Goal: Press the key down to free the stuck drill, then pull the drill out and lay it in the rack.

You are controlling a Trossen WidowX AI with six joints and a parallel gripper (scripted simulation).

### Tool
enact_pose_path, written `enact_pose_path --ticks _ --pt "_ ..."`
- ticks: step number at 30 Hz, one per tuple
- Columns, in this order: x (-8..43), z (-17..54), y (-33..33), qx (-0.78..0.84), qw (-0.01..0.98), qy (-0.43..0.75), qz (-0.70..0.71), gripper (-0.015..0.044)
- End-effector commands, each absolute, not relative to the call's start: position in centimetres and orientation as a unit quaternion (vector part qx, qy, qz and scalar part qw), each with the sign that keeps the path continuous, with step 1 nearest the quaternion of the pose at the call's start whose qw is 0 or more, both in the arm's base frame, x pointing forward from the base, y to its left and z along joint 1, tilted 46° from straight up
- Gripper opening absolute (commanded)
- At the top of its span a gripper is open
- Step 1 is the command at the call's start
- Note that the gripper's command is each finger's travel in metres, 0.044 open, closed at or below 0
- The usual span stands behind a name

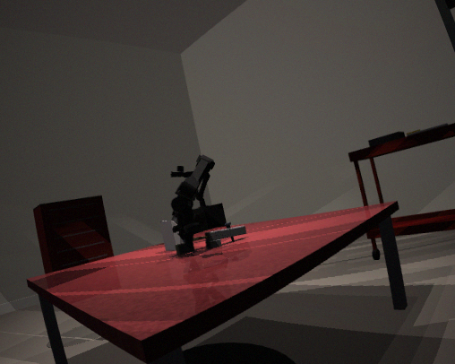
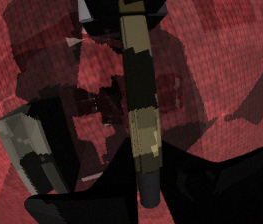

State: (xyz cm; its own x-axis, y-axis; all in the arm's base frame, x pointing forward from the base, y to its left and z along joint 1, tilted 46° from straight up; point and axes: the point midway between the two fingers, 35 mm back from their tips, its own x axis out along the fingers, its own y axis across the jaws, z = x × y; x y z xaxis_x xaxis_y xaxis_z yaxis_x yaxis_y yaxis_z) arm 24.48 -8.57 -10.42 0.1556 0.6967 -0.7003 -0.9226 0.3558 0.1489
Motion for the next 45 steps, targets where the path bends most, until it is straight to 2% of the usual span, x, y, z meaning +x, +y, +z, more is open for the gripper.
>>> enact_pose_path --ticks 1,24,45 --pt "24.4 -10.8 -9.1 -0.162 0.742 0.355 0.545 0.0000" --pt "23.1 -12.9 -11.4 -0.163 0.742 0.355 0.545 0.0000" --pt "22.8 -11.8 -11.9 -0.163 0.742 0.356 0.545 0.0000"
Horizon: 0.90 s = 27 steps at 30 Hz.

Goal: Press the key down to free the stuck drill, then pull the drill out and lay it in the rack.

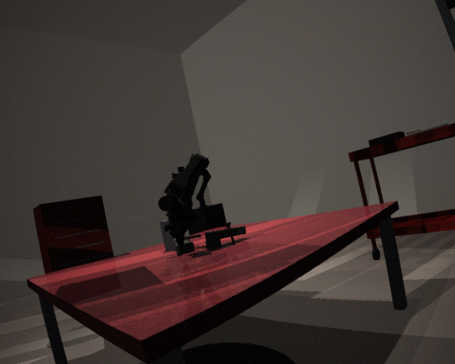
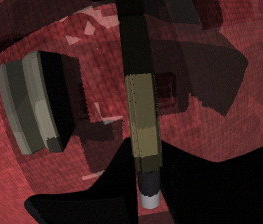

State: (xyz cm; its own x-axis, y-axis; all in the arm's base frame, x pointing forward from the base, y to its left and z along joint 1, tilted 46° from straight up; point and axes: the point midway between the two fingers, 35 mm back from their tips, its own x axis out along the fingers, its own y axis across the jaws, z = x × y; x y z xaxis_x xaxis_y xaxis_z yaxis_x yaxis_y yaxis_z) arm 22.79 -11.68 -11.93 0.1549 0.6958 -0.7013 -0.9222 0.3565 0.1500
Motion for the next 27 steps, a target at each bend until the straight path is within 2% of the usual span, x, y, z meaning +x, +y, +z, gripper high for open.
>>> enact_pose_path --ticks 1,27 --pt "22.8 -11.7 -11.9 -0.163 0.742 0.356 0.545 0.0000" --pt "22.4 -10.5 -12.8 -0.163 0.742 0.356 0.545 0.0000"
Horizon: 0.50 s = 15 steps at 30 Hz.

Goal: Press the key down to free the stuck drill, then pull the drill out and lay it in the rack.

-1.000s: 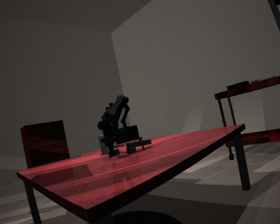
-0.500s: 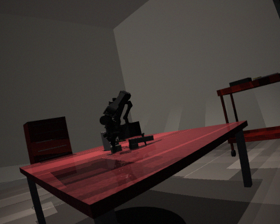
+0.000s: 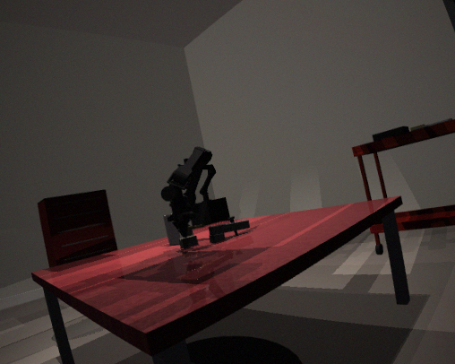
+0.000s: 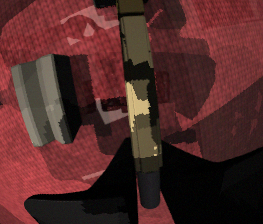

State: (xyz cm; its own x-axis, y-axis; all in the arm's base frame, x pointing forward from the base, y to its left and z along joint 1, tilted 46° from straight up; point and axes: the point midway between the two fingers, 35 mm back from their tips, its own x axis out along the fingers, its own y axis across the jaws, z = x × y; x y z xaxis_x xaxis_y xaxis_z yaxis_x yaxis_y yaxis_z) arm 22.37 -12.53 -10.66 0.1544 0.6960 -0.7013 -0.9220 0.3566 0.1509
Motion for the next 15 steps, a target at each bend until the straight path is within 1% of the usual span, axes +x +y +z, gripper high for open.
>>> enact_pose_path --ticks 1,15 --pt "22.38 -10.46 -12.80 -0.163 0.742 0.356 0.545 0.0000" --pt "22.28 -9.86 -13.29 -0.163 0.742 0.356 0.545 0.0000"
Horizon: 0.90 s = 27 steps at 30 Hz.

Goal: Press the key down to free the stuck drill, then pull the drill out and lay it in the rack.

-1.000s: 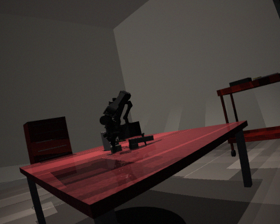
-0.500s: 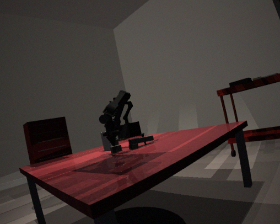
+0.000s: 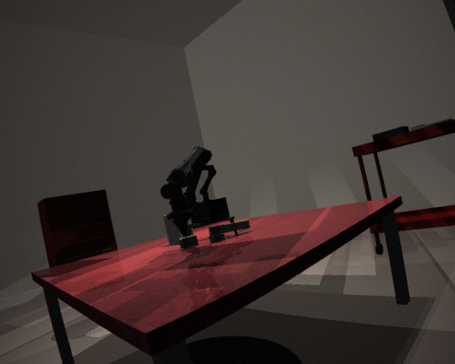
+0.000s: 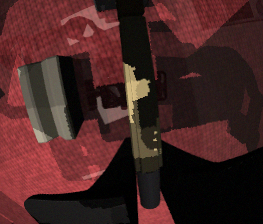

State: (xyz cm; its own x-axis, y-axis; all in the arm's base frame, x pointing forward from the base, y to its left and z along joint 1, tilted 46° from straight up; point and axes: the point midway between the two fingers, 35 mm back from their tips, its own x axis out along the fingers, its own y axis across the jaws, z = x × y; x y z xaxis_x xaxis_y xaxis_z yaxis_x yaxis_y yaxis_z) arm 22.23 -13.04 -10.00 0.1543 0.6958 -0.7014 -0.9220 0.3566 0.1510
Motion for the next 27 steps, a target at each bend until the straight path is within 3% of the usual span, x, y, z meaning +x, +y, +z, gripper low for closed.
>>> enact_pose_path --ticks 1,27 --pt "22.3 -9.8 -13.3 -0.163 0.742 0.356 0.545 0.0000" --pt "20.7 -9.6 -13.3 -0.163 0.741 0.356 0.545 0.0000"
